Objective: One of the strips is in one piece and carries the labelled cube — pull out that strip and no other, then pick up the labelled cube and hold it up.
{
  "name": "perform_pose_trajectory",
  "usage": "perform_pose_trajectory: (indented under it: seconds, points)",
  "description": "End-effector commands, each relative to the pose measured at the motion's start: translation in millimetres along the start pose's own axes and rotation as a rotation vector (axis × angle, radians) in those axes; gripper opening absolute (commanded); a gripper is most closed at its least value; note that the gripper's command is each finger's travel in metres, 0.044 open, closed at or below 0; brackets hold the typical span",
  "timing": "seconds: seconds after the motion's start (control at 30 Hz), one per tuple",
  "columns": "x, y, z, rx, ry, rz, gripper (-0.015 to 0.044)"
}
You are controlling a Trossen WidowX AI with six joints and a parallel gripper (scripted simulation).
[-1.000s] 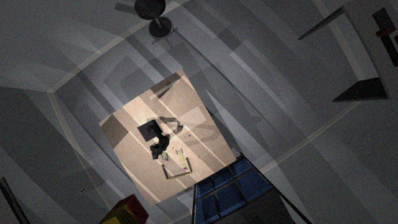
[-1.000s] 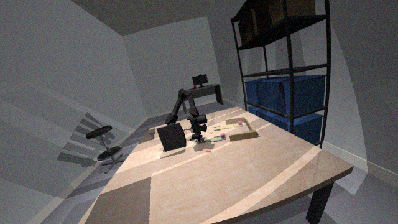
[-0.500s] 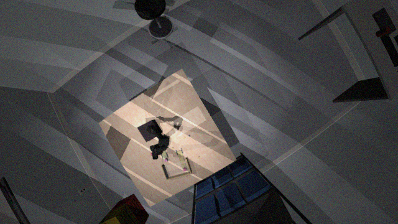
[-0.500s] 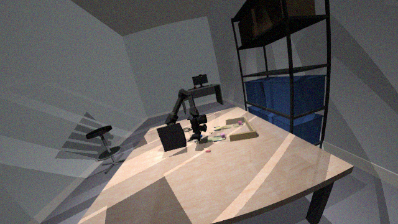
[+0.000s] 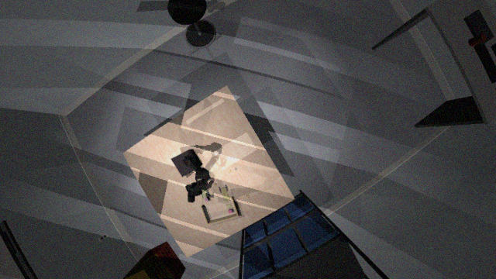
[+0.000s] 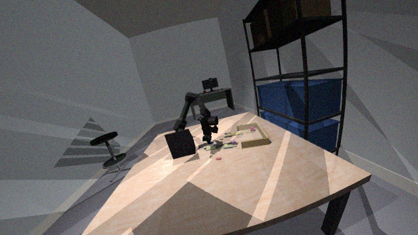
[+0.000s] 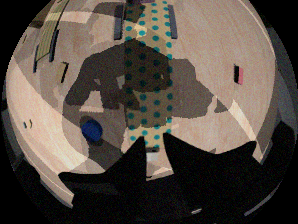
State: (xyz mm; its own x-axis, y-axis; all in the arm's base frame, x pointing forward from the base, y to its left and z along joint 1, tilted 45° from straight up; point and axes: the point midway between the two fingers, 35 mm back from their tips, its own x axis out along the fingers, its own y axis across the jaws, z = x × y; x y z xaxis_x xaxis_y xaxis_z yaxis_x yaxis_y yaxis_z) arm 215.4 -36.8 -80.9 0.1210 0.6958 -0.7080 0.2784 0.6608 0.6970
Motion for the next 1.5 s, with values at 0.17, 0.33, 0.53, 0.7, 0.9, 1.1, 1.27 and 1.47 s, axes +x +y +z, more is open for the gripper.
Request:
perform_pose_trajectory:
  seconds: [0.17, 0.33, 0.53, 0.7, 0.9, 1.1, 1.27, 1.47]
  points:
    - [-4.5, -2.7, 32.2, -0.079, -0.004, -0.002, 0.0315]
    - [-6.5, -4.5, 48.5, -0.08, -0.004, -0.002, 0.044]
    - [-8.9, -6.4, 68.0, -0.08, -0.005, -0.002, 0.044]
    - [-11.0, -7.6, 84.2, -0.081, -0.006, -0.002, 0.044]
    - [-13.6, -8.9, 103.8, -0.082, -0.006, -0.002, 0.044]
    - [-16.2, -9.8, 123.4, -0.082, -0.007, -0.002, 0.044]
    - [-18.5, -9.6, 140.0, -0.083, -0.008, -0.003, 0.044]
    - [-21.5, -9.3, 159.8, -0.084, -0.009, -0.003, 0.044]
